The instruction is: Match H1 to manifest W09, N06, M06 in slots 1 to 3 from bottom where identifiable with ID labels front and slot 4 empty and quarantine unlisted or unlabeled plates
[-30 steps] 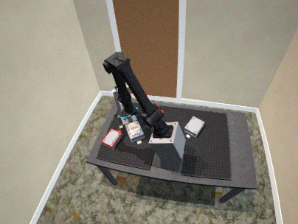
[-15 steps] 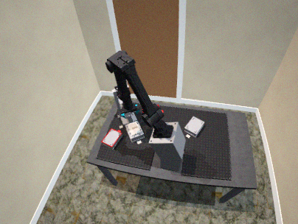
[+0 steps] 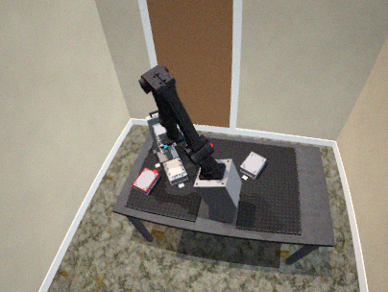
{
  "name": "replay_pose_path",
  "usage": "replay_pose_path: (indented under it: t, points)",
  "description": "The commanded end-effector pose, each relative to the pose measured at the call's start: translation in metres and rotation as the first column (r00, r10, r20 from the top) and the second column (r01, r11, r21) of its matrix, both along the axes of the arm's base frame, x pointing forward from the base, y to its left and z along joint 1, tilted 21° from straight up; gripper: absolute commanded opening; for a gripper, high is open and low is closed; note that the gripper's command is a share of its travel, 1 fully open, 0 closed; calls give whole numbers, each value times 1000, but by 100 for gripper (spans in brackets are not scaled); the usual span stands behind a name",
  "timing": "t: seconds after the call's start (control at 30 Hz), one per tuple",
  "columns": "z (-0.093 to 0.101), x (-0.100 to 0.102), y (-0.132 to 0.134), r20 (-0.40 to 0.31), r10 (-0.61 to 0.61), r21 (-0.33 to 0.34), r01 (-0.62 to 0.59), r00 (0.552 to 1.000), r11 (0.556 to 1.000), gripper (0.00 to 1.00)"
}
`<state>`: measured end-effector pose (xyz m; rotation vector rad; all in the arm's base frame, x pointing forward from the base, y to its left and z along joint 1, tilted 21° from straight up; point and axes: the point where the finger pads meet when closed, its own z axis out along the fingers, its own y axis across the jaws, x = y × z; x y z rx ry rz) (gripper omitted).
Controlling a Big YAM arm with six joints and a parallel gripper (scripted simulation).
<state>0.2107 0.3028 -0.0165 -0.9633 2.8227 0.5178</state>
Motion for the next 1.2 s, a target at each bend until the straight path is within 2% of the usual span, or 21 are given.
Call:
replay_pose_path:
  t: [0.0,0.13,0.33,0.4,0.6,0.67,0.83,1.17]
  points:
    - [-4,11,-9,15,18,3,-18,1000,1000,100]
    - [-1,16,-12,24,18,12,-18,1000,1000,100]
    - [-10,28,-28,14,17,2,-18,1000,1000,100]
    - [-1,36,-30,68,6,46,-9,998,999,100]
    - [-7,46,-47,141,-27,108,12,990,994,100]
    - [-7,46,-47,141,-27,108,12,990,994,100]
    - [-22,50,-63,176,-55,141,30,983,990,100]
    - [-31,66,-91,287,-123,247,50,950,968,100]
